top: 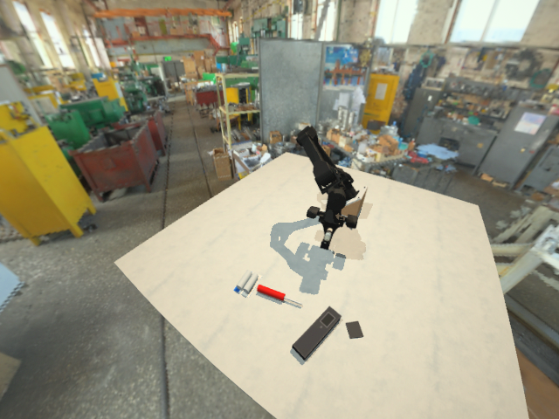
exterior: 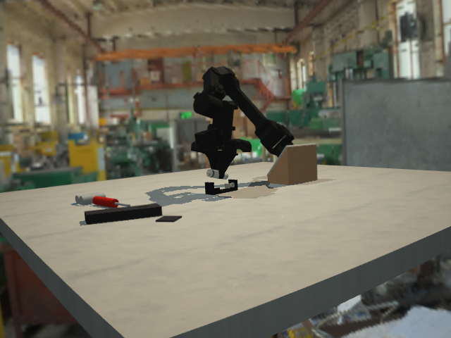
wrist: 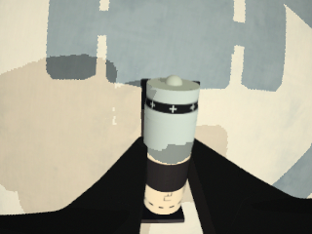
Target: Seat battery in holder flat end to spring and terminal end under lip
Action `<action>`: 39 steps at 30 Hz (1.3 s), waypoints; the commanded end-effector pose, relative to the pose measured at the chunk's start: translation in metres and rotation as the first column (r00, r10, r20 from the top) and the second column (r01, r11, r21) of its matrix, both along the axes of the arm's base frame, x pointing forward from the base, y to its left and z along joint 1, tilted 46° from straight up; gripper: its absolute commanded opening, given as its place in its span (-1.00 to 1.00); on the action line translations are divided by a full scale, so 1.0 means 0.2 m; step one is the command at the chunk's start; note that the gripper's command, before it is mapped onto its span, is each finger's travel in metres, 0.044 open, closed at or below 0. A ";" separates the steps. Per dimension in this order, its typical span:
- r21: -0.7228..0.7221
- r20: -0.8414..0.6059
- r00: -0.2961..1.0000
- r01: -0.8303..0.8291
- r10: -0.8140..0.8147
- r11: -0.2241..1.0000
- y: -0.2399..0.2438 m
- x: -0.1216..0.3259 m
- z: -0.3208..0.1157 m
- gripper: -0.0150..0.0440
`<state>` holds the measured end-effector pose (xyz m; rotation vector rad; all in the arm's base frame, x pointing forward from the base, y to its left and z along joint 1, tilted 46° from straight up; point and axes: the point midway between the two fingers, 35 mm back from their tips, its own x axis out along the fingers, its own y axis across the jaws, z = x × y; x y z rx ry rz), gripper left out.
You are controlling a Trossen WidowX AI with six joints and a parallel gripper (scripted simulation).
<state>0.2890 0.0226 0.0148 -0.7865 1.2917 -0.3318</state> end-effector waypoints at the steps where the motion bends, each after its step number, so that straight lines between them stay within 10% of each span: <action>1: 0.003 0.022 1.000 -0.022 0.022 1.000 -0.02 0.00 -0.01 -0.25; 39: 0.045 0.151 0.976 -0.163 0.155 0.986 -0.08 -0.03 -0.06 -0.25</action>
